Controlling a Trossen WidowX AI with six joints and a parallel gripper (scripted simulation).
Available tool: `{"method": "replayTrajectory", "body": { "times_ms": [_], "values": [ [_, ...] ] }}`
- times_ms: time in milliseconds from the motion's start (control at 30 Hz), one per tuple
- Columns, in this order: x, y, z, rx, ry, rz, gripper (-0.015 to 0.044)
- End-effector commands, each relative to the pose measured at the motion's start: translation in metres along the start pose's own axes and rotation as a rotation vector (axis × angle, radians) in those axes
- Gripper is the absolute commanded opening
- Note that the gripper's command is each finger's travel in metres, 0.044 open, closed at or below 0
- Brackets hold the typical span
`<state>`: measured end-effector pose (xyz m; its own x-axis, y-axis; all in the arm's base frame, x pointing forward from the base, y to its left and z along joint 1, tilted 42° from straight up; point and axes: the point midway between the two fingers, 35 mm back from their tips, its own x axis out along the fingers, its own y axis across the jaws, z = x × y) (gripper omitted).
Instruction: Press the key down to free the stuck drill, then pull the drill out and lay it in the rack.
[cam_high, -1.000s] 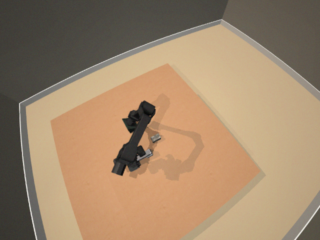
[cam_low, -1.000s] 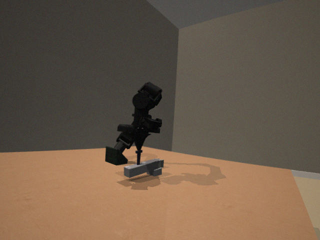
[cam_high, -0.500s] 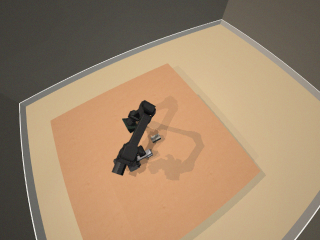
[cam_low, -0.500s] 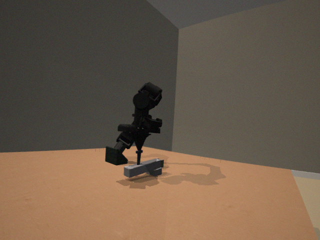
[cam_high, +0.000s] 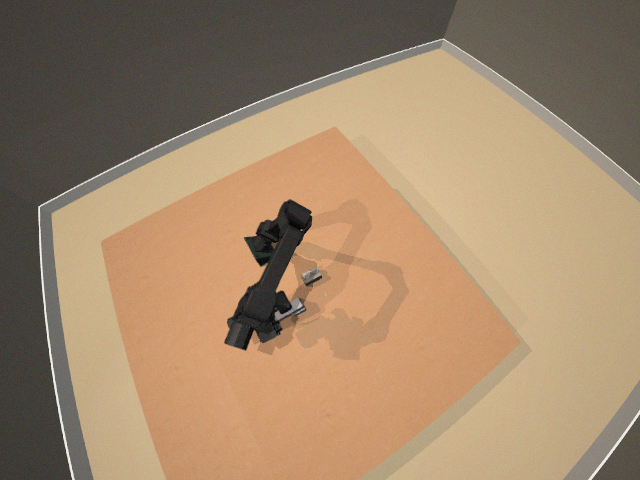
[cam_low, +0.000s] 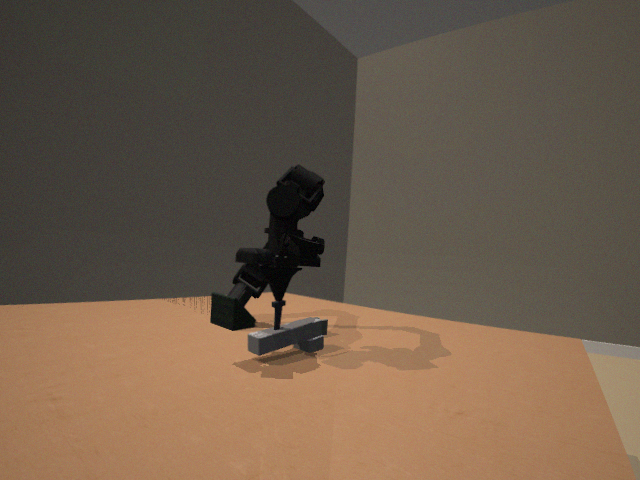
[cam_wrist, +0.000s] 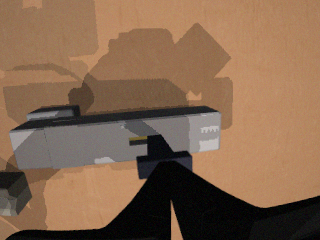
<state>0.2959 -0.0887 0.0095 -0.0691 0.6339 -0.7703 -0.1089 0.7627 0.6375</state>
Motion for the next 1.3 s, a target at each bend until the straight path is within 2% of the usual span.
{"method": "replayTrajectory", "body": {
  "times_ms": [0,1267],
  "values": [
    [0.013,0.003,-0.004,0.008,0.03,0.019,0.0],
    [0.025,0.005,-0.008,0.008,0.03,0.02,0.0]
  ]
}}
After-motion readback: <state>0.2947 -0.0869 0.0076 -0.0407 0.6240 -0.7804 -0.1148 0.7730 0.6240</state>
